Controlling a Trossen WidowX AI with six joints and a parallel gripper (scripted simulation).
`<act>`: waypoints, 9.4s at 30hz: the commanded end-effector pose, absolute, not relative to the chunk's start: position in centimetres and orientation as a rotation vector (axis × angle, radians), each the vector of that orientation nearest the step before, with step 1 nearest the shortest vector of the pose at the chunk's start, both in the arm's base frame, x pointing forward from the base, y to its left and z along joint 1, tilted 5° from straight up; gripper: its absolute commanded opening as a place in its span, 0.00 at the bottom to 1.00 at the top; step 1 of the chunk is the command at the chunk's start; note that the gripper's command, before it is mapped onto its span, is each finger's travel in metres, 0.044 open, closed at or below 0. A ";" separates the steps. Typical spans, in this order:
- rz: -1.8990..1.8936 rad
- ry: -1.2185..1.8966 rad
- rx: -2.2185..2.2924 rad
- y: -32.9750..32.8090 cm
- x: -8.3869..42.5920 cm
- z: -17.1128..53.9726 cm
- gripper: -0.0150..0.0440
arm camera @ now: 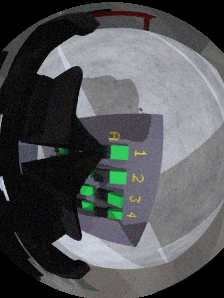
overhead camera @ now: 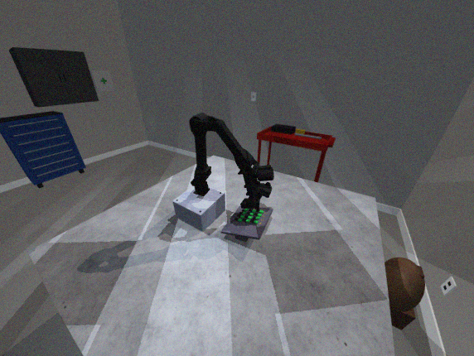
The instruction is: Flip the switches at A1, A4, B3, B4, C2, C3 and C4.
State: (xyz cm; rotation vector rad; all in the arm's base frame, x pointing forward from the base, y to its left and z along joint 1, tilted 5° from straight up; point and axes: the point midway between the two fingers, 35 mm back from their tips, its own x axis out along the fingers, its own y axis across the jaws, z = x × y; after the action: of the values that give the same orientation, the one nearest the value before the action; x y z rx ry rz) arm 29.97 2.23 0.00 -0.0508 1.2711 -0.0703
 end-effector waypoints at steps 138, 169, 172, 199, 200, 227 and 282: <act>-0.073 1.270 -0.062 -5.7 29.9 0.3 0.25; -0.072 1.300 -0.059 -2.5 24.5 5.1 0.25; -0.072 1.287 -0.059 -2.7 25.0 3.4 0.25; -0.071 1.273 -0.060 -3.1 26.0 -0.6 0.25; -0.071 1.273 -0.060 -3.1 26.0 -0.6 0.25; -0.071 1.273 -0.060 -3.1 26.0 -0.7 0.25; -0.074 1.298 -0.061 -5.2 24.5 5.2 0.25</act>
State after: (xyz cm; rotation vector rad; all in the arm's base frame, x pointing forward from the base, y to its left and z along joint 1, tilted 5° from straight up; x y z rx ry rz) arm 24.42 -4.73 5.07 -0.0577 1.3042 -0.0837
